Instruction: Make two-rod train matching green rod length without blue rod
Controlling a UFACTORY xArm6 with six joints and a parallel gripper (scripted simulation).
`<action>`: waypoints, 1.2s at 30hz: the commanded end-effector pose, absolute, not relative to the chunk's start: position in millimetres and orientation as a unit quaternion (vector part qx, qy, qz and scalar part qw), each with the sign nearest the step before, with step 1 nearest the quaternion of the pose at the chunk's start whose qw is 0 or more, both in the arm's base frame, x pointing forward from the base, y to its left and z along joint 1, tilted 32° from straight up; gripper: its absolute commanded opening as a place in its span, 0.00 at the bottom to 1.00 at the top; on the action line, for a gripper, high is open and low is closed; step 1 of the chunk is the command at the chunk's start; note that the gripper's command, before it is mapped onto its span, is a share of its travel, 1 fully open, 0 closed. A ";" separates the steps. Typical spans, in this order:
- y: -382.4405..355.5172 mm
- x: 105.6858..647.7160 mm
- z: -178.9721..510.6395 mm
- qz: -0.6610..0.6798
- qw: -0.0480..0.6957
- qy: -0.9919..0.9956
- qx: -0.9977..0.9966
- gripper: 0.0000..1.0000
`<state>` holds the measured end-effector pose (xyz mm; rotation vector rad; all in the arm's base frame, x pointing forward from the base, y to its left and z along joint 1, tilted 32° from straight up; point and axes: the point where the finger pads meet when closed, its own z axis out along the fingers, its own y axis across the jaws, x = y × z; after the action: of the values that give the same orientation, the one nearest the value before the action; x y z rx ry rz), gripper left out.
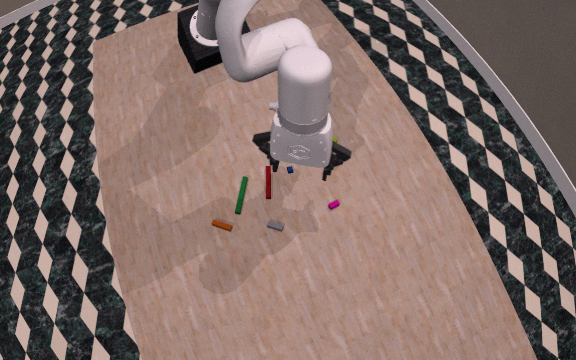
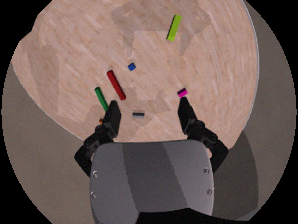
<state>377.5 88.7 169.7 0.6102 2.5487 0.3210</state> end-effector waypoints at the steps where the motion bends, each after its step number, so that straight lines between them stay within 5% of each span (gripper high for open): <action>1: 81.9 384.5 173.8 0.133 0.240 0.913 0.303 1.00; 36: 35.8 420.2 194.4 0.237 0.138 0.634 0.723 1.00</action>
<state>415.0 41.7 190.5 1.9414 1.9659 0.6620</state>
